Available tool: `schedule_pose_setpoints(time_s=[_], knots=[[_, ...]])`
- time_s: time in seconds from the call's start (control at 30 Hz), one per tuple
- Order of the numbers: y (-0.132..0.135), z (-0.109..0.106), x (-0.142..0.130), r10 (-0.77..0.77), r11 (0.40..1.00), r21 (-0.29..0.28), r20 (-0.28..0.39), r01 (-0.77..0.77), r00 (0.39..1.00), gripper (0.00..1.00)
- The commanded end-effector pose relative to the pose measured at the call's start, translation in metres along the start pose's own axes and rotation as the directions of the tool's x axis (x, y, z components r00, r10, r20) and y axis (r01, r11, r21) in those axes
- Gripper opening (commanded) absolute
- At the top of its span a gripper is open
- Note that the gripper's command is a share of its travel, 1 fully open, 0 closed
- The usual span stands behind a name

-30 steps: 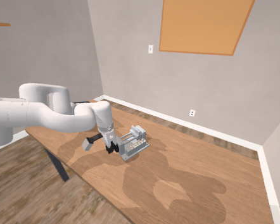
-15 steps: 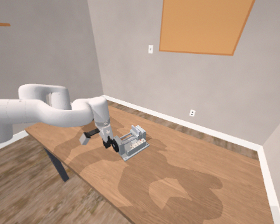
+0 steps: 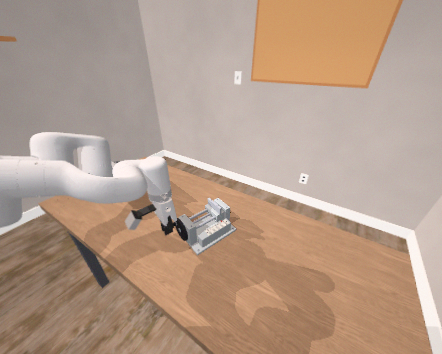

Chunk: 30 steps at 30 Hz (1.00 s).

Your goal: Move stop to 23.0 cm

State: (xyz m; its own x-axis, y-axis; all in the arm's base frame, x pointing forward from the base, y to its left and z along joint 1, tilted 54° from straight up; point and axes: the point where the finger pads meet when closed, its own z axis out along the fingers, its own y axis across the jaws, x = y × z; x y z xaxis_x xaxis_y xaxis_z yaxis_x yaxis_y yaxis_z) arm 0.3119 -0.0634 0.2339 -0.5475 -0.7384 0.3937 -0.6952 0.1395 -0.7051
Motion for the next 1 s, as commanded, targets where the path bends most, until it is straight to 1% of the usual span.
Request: schedule_pose_setpoints(time_s=[0.0, 0.43, 0.73, 0.97], knots=[[0.001, 0.009, 0.000, 0.000, 1.000, 0.001, 0.000, 0.000, 1.000, 0.06], [-0.004, 0.027, 0.000, 0.000, 1.000, 0.001, 0.000, 0.000, 1.000, 0.06], [-0.021, 0.040, 0.000, 0.000, 1.000, 0.001, 0.000, 0.000, 1.000, 0.06], [-0.033, 0.042, 0.000, 0.000, 1.000, 0.001, 0.000, 0.000, 1.000, 0.06]])
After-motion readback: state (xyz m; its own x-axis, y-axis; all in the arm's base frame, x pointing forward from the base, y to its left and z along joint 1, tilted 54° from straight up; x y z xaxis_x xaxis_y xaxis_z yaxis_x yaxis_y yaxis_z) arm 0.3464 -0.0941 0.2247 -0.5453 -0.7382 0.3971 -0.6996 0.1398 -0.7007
